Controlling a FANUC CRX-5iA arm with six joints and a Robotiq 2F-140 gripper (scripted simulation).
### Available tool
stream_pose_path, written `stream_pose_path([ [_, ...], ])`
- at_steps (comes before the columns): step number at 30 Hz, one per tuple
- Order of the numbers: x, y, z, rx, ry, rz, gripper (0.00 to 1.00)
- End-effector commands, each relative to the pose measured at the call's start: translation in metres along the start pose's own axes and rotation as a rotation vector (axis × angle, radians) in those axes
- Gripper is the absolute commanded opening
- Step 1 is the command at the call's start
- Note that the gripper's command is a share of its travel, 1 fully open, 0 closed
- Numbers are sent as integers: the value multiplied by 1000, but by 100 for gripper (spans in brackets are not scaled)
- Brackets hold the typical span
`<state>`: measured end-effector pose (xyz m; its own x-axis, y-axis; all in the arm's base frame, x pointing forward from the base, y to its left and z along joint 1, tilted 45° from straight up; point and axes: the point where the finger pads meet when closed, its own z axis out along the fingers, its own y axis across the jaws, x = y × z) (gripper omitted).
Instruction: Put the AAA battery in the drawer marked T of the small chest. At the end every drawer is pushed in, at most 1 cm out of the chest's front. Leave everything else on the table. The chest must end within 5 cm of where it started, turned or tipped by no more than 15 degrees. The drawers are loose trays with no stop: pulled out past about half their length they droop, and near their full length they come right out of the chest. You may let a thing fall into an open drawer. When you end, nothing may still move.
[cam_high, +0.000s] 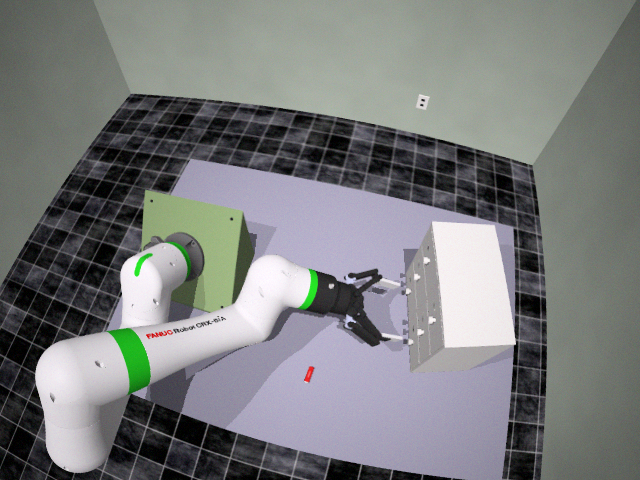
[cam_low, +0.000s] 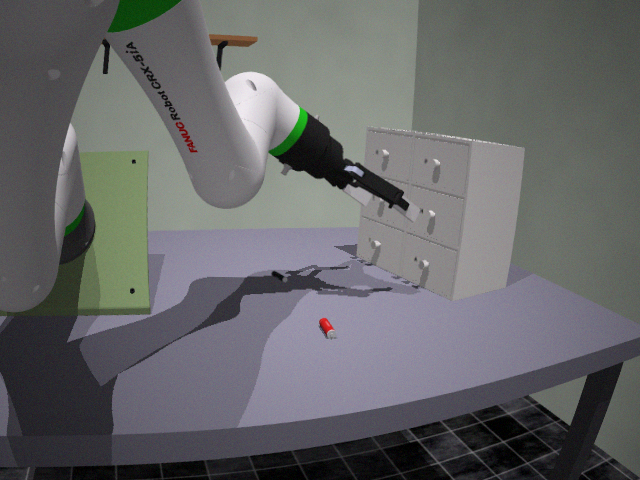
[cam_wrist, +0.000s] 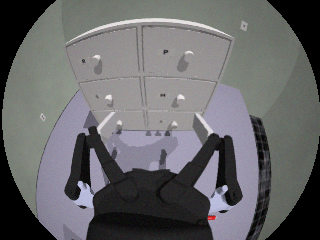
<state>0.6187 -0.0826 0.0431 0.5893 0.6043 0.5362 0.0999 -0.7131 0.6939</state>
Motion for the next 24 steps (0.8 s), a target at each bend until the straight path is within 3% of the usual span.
stream_pose_path([
  [1,0,0,0,0,1,0,100],
  [24,-10,0,6,0,1,0,100],
])
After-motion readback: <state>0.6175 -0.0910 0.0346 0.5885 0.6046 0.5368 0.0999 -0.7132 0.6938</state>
